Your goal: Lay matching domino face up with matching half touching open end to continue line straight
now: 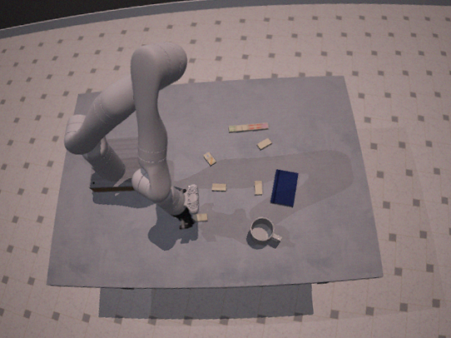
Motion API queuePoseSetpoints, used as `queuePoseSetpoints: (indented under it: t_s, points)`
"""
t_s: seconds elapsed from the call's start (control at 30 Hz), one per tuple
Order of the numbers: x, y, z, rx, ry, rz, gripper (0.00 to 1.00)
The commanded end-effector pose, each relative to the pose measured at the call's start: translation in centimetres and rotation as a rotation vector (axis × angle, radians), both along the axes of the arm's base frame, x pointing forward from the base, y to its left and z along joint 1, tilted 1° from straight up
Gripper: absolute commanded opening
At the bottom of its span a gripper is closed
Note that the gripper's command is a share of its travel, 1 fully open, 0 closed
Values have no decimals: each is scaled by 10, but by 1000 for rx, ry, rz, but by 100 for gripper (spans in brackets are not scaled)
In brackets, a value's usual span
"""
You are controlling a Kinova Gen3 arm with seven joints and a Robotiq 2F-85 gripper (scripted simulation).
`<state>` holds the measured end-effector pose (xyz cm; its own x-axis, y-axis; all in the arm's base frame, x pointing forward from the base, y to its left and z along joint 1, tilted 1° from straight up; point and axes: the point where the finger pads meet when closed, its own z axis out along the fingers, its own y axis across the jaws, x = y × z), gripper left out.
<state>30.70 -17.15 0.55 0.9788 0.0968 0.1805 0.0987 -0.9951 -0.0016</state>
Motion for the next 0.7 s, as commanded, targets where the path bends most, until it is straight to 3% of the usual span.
queuePoseSetpoints:
  t_s: [0.0,0.67]
  points:
    - [1,0,1,0,-2,0,47]
    - [1,0,8,-3,29,0,47]
